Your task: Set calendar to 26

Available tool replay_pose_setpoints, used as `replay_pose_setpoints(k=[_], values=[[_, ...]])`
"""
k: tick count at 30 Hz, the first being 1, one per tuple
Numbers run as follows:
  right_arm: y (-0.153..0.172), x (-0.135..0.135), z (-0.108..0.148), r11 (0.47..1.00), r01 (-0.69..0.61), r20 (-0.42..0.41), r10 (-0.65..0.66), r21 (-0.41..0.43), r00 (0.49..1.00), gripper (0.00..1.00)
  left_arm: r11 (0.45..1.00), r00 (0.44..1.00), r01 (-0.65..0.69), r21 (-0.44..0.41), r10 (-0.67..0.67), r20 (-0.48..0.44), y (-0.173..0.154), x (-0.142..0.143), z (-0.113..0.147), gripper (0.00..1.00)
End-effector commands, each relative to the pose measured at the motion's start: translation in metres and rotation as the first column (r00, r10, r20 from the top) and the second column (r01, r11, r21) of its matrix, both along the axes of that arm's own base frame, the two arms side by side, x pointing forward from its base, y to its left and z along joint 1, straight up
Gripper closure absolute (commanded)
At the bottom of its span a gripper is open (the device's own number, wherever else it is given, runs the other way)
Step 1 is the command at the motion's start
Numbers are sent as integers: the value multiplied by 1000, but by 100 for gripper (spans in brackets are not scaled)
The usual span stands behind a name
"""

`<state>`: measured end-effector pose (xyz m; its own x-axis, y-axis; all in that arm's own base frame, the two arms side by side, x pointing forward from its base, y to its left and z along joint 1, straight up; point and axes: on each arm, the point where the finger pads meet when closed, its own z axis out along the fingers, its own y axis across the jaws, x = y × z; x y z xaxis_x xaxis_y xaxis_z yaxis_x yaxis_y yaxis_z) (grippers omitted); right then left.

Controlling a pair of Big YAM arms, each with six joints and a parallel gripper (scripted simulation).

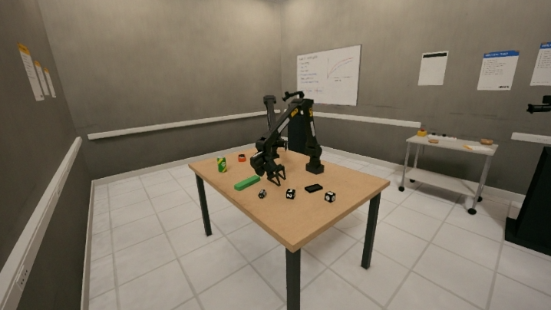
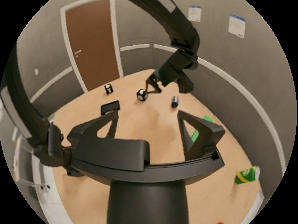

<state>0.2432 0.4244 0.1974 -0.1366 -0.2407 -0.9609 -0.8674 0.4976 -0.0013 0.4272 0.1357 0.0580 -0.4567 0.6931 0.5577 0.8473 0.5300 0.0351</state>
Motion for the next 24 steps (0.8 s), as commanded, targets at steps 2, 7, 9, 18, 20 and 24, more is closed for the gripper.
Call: replay_pose_setpoints(k=[2,7,9,18,20,24], values=[[3,0,5,1000,-3,2,3,7,1000,0,1000,999,-19,-1,19,-45,8,-4,-16,0],[3,0,5,1000,-3,2,3,7,1000,0,987,984,-159,8,157,79,10,3,-11,31],[3,0,5,1000,-3,2,3,7,1000,0,968,959,-249,-17,249,137,12,5,-13,31],[3,0,5,1000,-3,2,3,7,1000,0,836,774,-533,-129,543,324,26,21,-2,31],[3,0,5,1000,-3,2,3,7,1000,0,786,714,-597,-158,611,341,29,21,-7,31],[3,0,5,1000,-3,2,3,7,1000,0,670,566,-706,-230,729,385,37,24,-4,31]])
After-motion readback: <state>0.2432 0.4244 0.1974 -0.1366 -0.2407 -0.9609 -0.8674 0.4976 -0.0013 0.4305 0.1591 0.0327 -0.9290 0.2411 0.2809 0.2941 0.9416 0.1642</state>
